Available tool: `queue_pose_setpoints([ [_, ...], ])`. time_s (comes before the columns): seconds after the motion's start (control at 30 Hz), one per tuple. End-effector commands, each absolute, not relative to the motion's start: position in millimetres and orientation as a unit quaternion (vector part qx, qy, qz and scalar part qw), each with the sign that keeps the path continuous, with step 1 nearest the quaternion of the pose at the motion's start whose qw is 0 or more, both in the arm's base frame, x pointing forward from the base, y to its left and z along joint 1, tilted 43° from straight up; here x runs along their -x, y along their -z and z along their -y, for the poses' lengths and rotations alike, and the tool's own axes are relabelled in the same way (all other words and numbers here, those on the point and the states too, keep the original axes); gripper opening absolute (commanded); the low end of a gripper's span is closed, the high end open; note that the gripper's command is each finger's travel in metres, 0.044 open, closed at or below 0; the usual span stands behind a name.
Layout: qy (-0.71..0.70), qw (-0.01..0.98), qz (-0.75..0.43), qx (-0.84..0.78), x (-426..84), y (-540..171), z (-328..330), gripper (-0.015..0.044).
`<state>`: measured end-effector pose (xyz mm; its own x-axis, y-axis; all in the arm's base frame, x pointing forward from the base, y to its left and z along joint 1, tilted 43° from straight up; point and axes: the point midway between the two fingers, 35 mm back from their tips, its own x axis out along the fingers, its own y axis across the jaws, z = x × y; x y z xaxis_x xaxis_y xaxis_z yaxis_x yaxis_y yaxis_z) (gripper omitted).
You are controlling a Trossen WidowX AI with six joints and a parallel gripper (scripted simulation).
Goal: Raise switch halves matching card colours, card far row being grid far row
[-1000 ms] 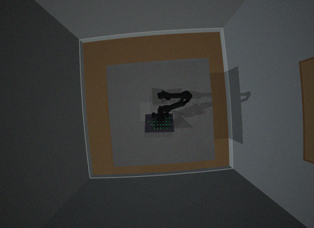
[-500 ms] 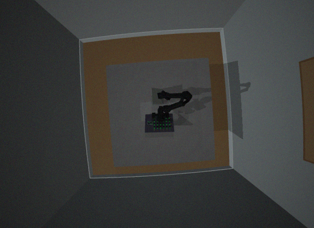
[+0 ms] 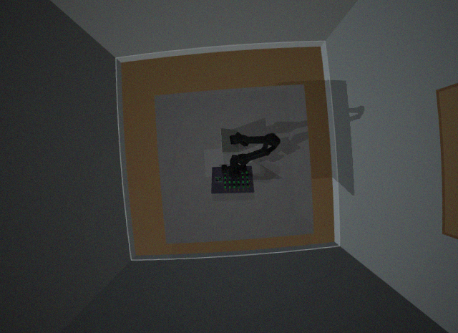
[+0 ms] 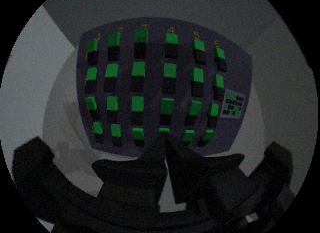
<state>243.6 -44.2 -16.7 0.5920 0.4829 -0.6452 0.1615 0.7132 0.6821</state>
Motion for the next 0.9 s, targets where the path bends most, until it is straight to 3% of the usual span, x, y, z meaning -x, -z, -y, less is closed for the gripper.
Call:
queue_pose_setpoints([
  [0.0, -0.097, 0.813, -0.442, -0.367, -243, 18, 43, 0.0],
  [0.37, -0.091, 0.818, -0.433, -0.367, -203, -23, 74, 0.0],
  [0.6, -0.091, 0.818, -0.433, -0.367, -204, -24, 75, 0.0],
  [0.87, -0.091, 0.818, -0.432, -0.367, -241, -58, 91, 0.0],
])
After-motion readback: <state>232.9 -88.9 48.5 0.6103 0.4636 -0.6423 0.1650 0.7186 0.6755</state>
